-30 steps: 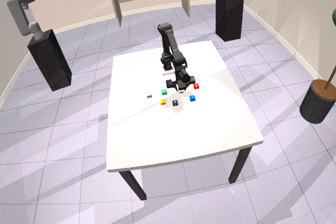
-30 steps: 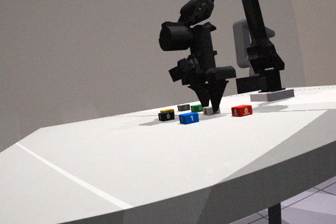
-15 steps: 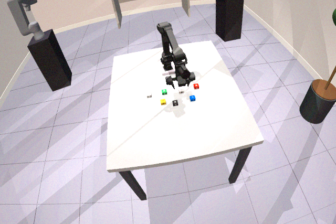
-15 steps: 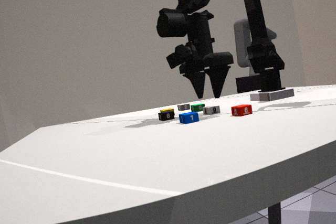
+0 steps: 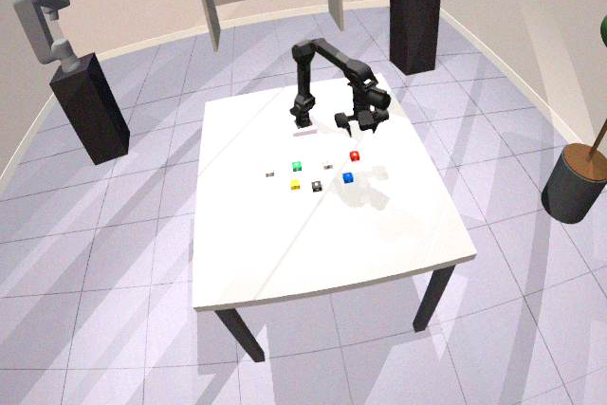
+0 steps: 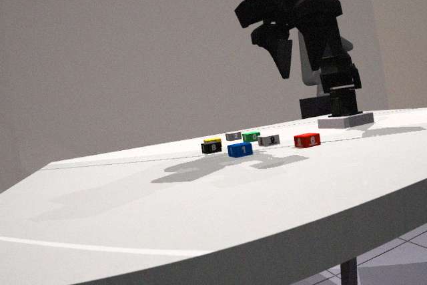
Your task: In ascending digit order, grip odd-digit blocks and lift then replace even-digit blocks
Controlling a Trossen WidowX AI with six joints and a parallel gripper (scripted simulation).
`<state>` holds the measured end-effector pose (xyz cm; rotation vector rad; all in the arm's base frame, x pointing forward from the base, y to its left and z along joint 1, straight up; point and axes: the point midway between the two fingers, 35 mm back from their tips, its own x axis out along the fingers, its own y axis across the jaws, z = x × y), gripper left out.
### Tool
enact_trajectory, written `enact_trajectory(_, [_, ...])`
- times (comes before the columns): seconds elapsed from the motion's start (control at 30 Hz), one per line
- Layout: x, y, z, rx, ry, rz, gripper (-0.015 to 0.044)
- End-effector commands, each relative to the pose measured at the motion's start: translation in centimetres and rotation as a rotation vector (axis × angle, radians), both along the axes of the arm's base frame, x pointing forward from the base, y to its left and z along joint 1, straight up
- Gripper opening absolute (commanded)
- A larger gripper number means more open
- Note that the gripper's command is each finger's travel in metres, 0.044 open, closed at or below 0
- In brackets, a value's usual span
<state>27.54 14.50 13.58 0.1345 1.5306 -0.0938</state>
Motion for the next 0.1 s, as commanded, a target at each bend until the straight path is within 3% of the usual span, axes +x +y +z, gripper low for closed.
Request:
enact_trajectory(0.0, [-0.46, 1.35, 0.76, -0.006, 0.014, -0.018, 0.0400])
enact_trajectory(0.07, [-0.46, 1.35, 0.76, -0.006, 0.014, -0.018, 0.0400])
